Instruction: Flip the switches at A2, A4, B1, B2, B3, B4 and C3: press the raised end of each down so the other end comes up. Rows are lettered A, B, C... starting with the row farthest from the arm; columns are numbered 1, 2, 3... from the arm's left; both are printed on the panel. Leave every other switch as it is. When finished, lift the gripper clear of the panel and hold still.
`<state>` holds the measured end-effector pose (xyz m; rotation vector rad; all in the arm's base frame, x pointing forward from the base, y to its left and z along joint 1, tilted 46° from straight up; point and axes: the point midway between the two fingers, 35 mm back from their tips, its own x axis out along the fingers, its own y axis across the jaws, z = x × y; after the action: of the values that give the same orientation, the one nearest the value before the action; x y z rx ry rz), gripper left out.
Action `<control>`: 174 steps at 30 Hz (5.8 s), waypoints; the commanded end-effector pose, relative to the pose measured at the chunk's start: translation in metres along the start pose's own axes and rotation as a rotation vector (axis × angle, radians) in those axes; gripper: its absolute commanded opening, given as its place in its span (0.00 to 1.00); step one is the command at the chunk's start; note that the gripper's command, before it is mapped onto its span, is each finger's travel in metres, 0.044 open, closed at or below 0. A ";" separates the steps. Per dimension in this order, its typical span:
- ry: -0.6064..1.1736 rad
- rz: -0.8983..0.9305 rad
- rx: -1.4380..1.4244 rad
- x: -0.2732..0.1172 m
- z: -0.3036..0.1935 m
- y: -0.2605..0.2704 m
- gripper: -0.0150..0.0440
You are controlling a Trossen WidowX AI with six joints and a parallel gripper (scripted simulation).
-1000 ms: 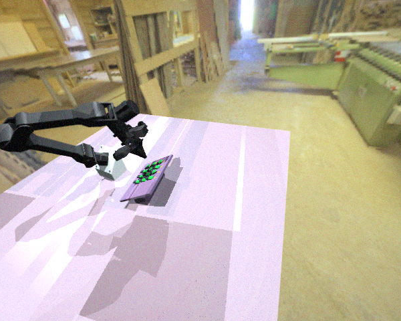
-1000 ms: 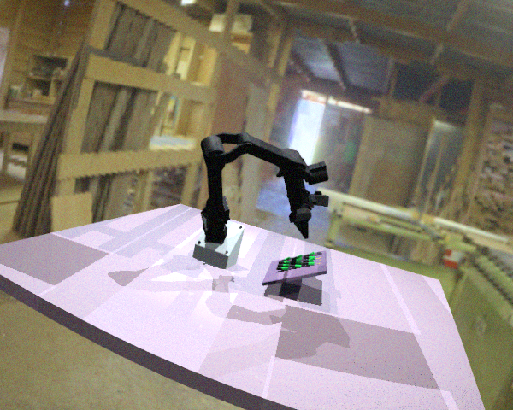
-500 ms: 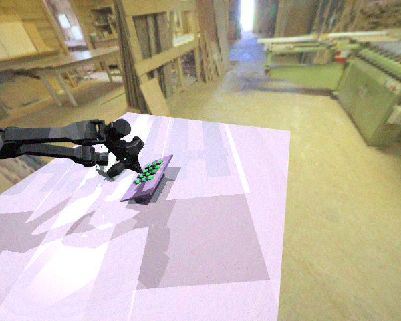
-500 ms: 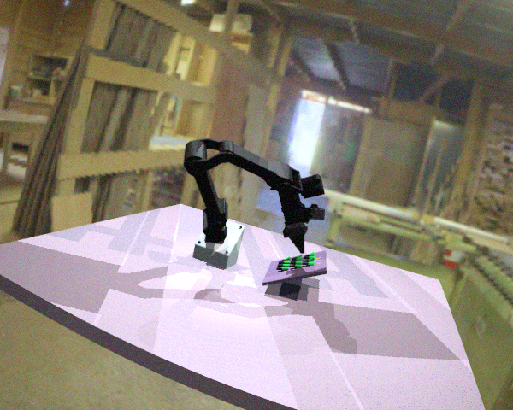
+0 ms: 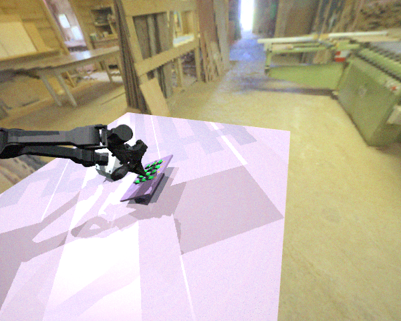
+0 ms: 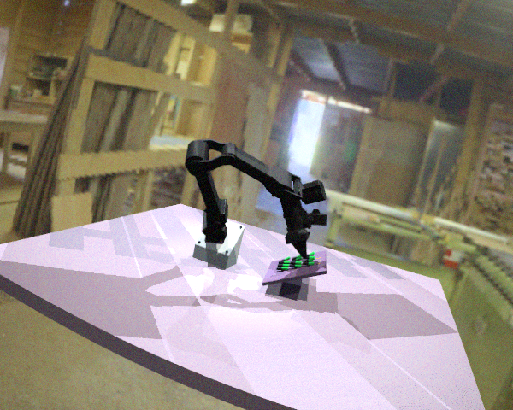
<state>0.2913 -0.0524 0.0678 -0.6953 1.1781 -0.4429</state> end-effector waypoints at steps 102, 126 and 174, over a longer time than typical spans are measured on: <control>0.058 0.012 -0.011 -0.024 -0.023 0.104 0.25; 0.062 0.009 -0.011 0.008 -0.024 0.103 0.25; 0.062 0.009 -0.011 0.012 -0.024 0.103 0.25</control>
<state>0.2686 0.0086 -0.0172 -0.6815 1.2421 -0.4516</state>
